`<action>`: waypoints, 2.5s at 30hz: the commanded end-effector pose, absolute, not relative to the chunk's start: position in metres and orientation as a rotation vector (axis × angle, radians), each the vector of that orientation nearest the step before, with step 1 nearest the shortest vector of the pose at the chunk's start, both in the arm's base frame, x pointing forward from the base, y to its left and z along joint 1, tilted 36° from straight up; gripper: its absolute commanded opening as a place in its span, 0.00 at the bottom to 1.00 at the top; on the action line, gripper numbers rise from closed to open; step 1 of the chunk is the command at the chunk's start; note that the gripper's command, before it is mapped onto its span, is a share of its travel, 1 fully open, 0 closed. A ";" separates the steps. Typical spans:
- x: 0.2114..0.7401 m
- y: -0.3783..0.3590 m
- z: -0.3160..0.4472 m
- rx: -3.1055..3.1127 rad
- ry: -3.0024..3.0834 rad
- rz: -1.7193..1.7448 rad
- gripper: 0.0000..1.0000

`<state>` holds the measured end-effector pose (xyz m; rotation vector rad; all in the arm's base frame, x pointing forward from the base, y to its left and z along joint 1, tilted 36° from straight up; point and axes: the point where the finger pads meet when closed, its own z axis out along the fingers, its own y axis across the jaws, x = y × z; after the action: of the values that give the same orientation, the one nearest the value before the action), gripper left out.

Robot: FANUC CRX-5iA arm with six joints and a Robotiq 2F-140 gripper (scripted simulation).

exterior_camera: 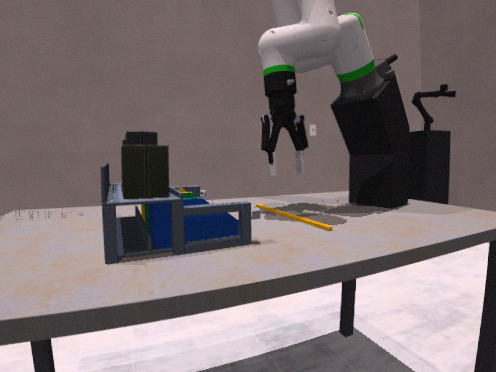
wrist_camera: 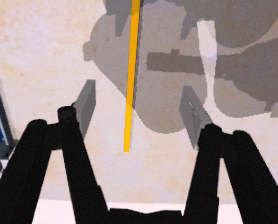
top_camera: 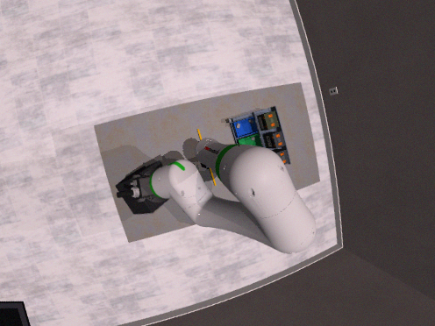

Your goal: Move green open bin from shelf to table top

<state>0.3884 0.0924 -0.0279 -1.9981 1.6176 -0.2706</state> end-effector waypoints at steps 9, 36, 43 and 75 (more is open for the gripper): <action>0.388 0.093 -0.028 -1.967 1.633 -0.381 0.57; 0.388 0.092 -0.028 -1.992 1.621 -0.293 0.57; 0.388 0.093 -0.028 -1.967 1.633 -0.381 0.57; 0.388 0.093 -0.028 -1.967 1.633 -0.381 0.57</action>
<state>0.3884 0.0923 -0.0279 -1.9981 1.6177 -0.2707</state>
